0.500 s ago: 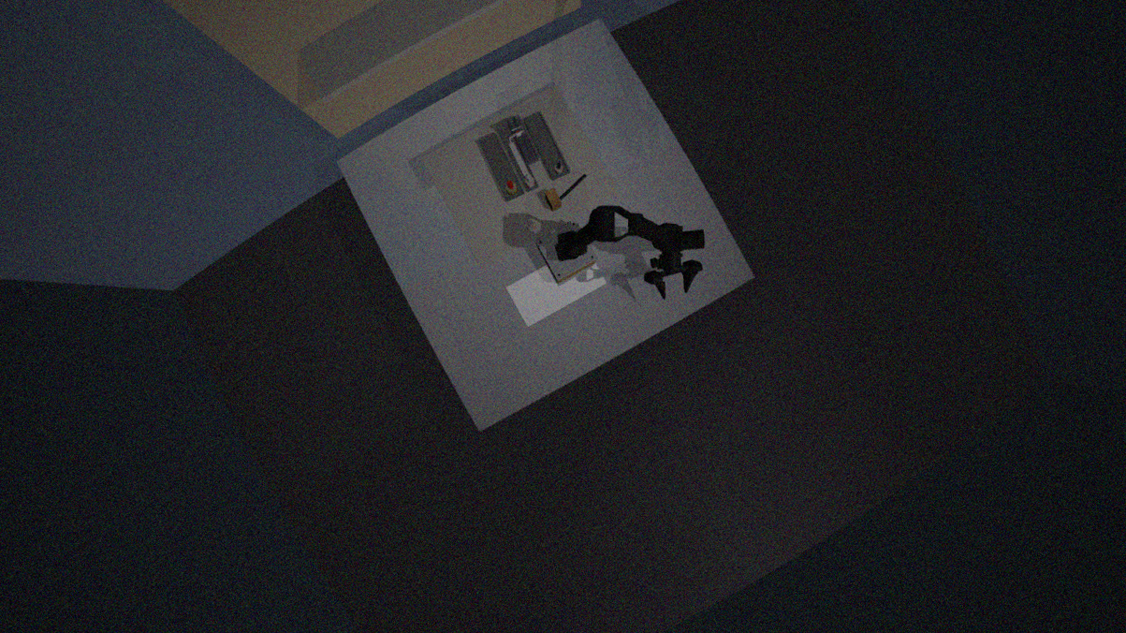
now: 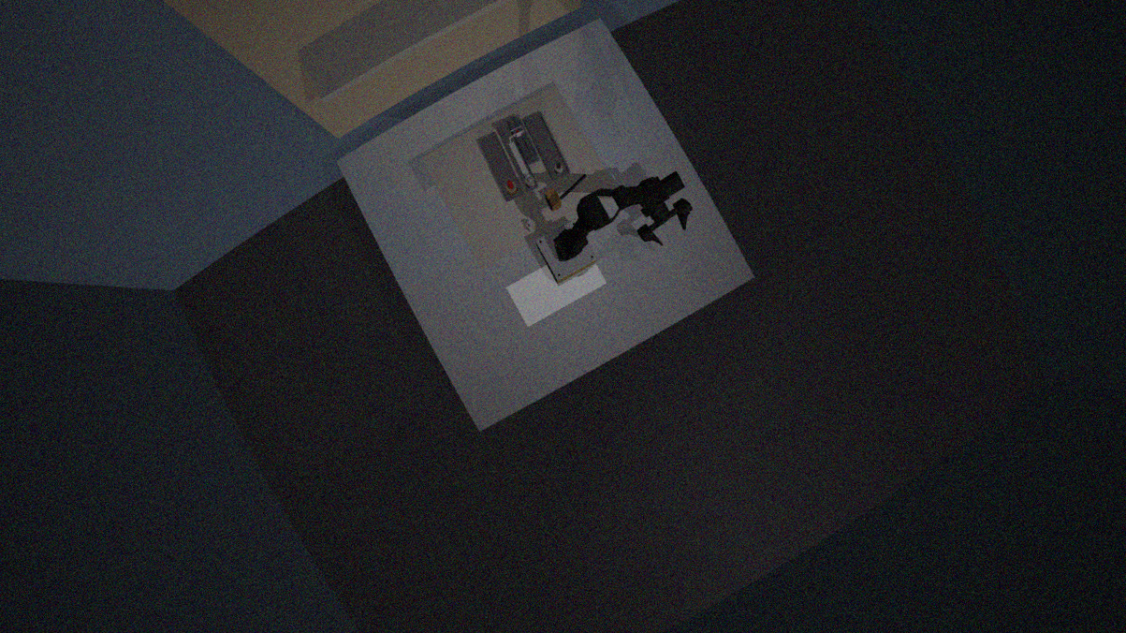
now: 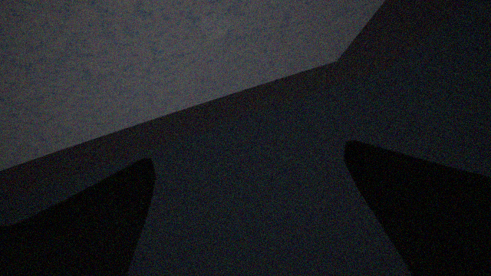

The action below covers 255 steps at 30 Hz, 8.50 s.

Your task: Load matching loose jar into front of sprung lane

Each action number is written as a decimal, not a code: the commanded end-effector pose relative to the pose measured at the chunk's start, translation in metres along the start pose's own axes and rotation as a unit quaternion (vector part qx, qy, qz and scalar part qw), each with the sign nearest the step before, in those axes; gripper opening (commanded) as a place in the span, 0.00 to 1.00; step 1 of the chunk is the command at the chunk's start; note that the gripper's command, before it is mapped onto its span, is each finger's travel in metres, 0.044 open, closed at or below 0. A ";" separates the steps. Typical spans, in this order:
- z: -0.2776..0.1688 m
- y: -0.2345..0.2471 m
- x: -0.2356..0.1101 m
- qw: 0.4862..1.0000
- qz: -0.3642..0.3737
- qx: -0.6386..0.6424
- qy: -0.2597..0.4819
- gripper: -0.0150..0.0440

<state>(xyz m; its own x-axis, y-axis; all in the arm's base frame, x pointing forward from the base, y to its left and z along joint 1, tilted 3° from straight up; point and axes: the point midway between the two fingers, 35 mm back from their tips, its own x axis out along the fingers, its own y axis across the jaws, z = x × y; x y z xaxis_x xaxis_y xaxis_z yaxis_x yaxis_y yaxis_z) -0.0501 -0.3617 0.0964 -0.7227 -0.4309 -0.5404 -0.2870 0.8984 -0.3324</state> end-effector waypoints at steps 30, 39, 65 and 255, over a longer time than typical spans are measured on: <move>0.191 0.276 -0.330 0.873 0.084 0.009 -0.480 1.00; 0.142 0.371 -0.312 0.884 0.162 -0.027 -0.437 1.00; 0.187 0.391 -0.280 0.884 0.162 -0.028 -0.437 1.00; 0.290 0.300 -0.369 0.883 0.174 0.004 -0.436 0.25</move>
<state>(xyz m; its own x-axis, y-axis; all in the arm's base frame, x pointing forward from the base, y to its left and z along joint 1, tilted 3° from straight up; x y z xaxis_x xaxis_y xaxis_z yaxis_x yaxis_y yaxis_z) 0.3014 0.0413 -0.0299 -0.0357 -0.0347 -0.9988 -0.1314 0.9909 -0.0297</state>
